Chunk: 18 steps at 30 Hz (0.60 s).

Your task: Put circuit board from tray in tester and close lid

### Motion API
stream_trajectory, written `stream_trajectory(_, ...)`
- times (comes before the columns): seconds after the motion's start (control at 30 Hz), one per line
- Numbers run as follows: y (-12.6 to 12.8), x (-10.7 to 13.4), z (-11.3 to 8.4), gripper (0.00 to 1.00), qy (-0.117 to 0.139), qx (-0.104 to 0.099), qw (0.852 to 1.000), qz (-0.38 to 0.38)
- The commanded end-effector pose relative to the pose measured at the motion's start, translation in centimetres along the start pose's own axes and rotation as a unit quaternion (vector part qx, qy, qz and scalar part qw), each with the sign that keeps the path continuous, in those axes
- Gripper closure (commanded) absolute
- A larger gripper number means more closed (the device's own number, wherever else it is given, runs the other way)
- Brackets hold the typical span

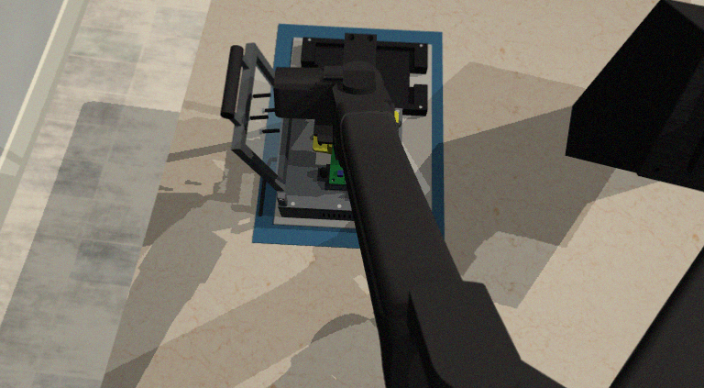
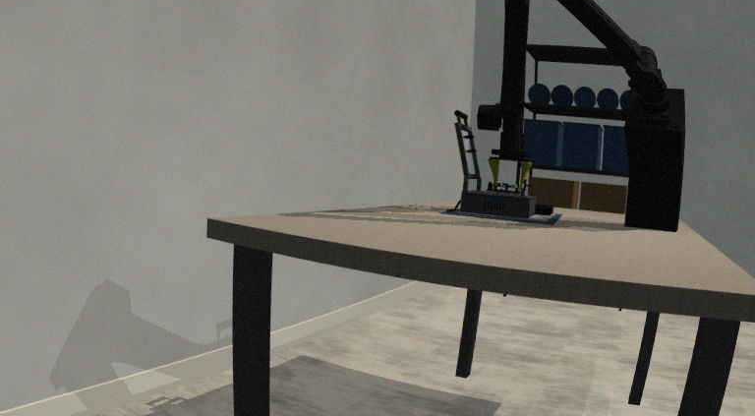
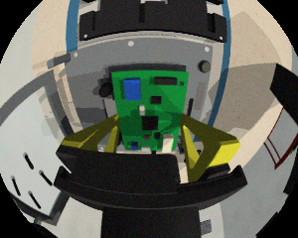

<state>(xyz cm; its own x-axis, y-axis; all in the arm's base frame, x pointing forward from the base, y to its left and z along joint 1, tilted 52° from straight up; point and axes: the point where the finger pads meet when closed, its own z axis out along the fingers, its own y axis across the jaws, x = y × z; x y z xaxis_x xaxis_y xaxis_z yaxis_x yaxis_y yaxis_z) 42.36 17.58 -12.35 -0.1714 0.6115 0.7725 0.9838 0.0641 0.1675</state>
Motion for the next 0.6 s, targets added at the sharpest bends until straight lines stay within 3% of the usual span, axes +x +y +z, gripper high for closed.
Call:
stream_trajectory(0.0,0.59,-0.29,0.34,0.28,-0.002,-0.005,1.000,-0.003)
stream_trajectory(0.57,0.61,-0.16,0.52,0.28,-0.001,-0.003,1.000,-0.005)
